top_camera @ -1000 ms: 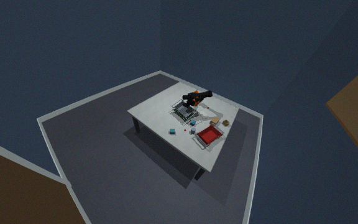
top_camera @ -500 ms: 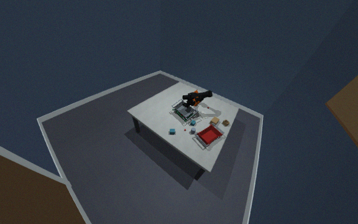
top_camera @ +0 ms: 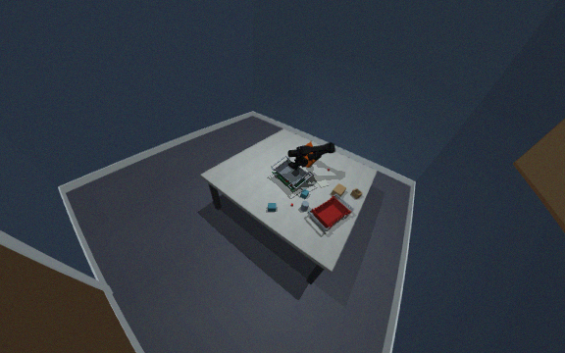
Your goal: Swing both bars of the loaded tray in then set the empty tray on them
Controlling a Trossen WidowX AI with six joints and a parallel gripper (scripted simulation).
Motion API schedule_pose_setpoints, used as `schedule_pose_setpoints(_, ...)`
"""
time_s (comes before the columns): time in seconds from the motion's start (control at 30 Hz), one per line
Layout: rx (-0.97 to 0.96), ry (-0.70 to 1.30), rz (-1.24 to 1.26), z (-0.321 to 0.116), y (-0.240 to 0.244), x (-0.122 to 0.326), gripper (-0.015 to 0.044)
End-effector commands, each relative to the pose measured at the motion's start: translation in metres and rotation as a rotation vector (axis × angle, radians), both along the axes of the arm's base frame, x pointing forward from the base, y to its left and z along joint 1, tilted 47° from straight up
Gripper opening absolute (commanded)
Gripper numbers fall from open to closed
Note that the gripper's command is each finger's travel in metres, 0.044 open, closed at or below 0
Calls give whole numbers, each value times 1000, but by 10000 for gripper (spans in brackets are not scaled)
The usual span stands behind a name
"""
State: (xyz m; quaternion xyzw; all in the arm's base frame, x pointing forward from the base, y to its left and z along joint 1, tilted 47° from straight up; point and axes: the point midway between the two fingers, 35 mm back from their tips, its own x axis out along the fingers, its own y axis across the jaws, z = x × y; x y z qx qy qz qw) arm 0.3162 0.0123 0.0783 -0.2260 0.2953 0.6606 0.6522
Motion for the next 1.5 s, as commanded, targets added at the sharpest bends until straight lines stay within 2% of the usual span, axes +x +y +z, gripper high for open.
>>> schedule_pose_setpoints(0.0, -2, 25, 13, -5, 4, -5, 0)
schedule_pose_setpoints(1.47, -2, 25, 13, -11, 8, -9, 0)
